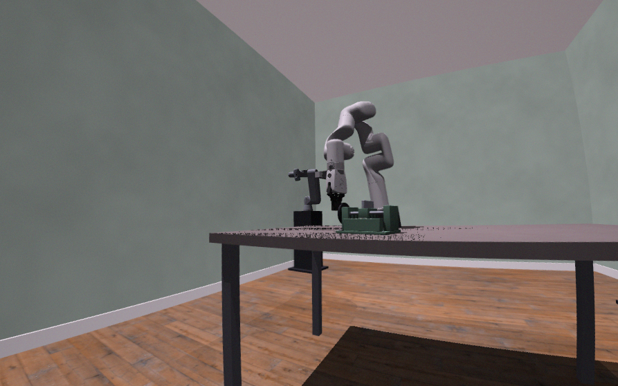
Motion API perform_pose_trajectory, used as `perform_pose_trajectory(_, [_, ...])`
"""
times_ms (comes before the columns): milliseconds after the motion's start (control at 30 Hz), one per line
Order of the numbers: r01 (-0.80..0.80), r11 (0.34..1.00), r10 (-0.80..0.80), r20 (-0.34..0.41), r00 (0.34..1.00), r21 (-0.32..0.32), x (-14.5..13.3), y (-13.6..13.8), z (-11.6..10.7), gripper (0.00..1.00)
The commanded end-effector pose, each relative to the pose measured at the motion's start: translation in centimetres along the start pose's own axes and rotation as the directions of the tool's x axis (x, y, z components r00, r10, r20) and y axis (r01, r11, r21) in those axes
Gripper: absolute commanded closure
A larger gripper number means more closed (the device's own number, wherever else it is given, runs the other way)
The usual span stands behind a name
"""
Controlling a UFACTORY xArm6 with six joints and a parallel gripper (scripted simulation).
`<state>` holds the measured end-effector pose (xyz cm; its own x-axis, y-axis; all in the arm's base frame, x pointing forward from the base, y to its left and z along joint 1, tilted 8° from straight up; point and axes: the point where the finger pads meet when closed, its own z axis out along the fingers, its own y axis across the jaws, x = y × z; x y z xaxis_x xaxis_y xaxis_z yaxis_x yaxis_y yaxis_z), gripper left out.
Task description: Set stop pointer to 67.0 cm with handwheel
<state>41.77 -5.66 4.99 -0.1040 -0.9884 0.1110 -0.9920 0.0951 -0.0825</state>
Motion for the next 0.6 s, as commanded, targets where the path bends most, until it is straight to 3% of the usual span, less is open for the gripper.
perform_pose_trajectory(0, [0.000, 1.000, 0.000, 0.000, 1.000, 0.002, 0.0, 0.6, 0.1, 0.94])
perform_pose_trajectory(567, [0.000, 1.000, 0.000, 0.000, 1.000, 0.002, 0.0, 3.0, 2.9, 0.94])
